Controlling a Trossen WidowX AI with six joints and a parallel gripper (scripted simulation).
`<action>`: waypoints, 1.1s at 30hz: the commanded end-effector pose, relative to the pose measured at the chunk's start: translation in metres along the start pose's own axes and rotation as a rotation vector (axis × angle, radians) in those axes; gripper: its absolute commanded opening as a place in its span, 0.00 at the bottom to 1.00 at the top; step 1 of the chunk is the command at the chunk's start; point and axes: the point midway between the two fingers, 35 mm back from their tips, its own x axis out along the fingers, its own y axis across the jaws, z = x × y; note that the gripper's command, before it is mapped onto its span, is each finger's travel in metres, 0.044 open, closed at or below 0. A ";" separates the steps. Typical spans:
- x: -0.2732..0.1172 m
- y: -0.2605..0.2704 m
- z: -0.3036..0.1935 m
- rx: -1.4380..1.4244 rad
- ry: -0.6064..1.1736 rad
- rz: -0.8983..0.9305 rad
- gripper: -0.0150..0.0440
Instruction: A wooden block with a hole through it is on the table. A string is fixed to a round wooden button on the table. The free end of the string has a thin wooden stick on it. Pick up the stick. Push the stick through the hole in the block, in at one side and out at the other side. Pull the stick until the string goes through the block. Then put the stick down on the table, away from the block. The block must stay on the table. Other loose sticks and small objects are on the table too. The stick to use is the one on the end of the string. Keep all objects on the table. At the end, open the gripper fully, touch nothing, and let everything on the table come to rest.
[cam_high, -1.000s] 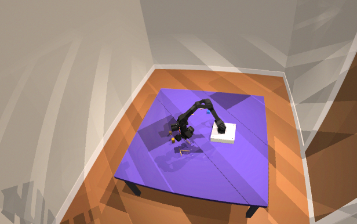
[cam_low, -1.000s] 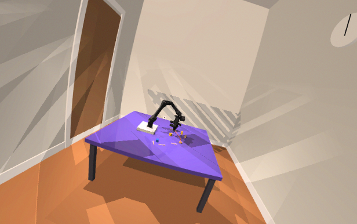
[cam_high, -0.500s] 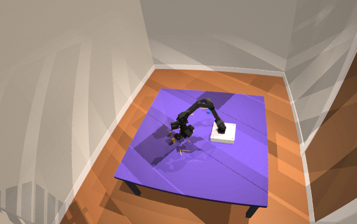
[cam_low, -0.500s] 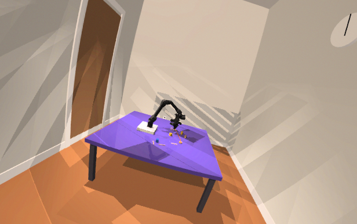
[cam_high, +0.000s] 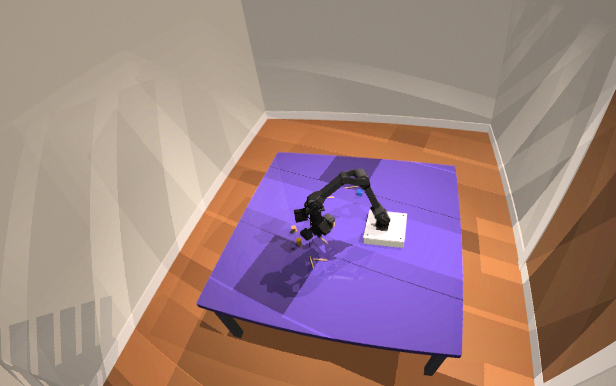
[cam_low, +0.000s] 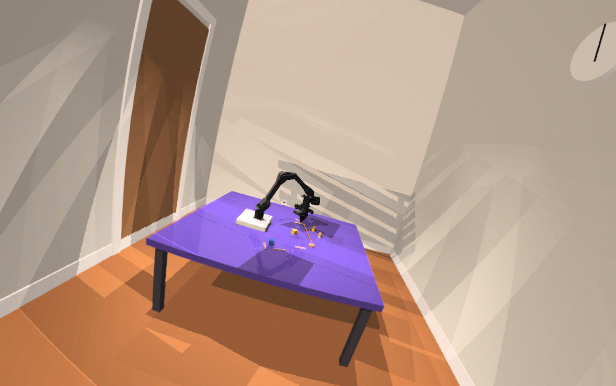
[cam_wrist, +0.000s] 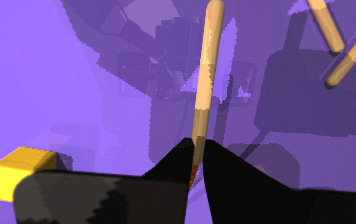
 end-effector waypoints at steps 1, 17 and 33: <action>0.000 0.000 0.000 0.006 0.000 0.000 0.25; -0.001 -0.002 -0.013 0.570 0.001 -0.001 0.25; -0.002 -0.003 -0.027 1.158 0.002 -0.004 0.25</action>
